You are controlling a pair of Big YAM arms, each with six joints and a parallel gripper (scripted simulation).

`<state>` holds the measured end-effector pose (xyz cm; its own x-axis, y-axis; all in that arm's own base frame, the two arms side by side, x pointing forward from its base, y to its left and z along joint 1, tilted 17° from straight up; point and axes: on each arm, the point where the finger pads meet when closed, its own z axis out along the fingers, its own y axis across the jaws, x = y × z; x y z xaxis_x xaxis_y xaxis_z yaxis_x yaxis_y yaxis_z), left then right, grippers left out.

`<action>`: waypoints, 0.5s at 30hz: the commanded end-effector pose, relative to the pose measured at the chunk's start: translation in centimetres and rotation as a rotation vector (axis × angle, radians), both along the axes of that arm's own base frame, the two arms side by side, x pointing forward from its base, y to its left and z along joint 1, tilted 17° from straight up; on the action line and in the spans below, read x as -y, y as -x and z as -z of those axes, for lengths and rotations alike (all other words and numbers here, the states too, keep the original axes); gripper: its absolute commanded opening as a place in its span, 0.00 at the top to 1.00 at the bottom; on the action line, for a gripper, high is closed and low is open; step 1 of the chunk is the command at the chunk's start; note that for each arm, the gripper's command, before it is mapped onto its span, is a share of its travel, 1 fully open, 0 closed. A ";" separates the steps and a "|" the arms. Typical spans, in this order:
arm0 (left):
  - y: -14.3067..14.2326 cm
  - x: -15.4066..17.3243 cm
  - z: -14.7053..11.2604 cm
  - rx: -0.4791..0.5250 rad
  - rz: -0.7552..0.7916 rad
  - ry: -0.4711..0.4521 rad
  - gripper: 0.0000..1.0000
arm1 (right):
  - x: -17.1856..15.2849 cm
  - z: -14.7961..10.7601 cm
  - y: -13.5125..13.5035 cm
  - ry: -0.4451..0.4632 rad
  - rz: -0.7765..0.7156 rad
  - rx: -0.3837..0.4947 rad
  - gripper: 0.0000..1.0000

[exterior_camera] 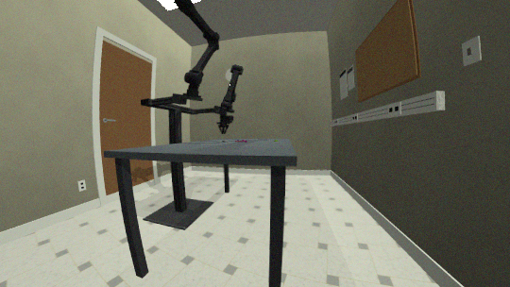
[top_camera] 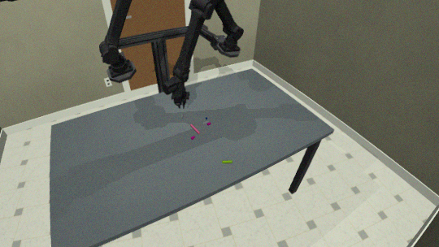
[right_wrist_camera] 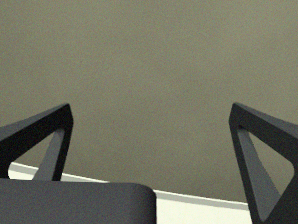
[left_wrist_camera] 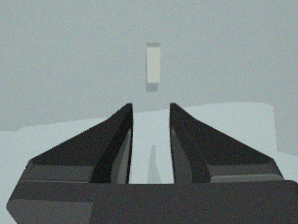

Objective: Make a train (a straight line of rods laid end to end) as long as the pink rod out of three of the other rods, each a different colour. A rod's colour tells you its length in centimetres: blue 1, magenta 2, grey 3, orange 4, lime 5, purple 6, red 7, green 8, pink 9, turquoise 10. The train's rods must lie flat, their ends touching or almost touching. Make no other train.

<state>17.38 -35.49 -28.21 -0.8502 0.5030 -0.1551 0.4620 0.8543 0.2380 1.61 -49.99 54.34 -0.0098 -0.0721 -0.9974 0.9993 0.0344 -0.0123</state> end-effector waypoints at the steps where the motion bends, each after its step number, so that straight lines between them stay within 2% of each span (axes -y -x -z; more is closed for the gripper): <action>1: -0.2 2.0 -1.4 0.014 0.006 0.034 0.77 | -0.9 -2.3 1.1 0.061 0.023 0.014 0.00; 15: -0.5 1.9 -1.4 0.014 -0.003 0.034 0.77 | -0.9 -2.3 1.1 0.061 0.023 0.014 0.00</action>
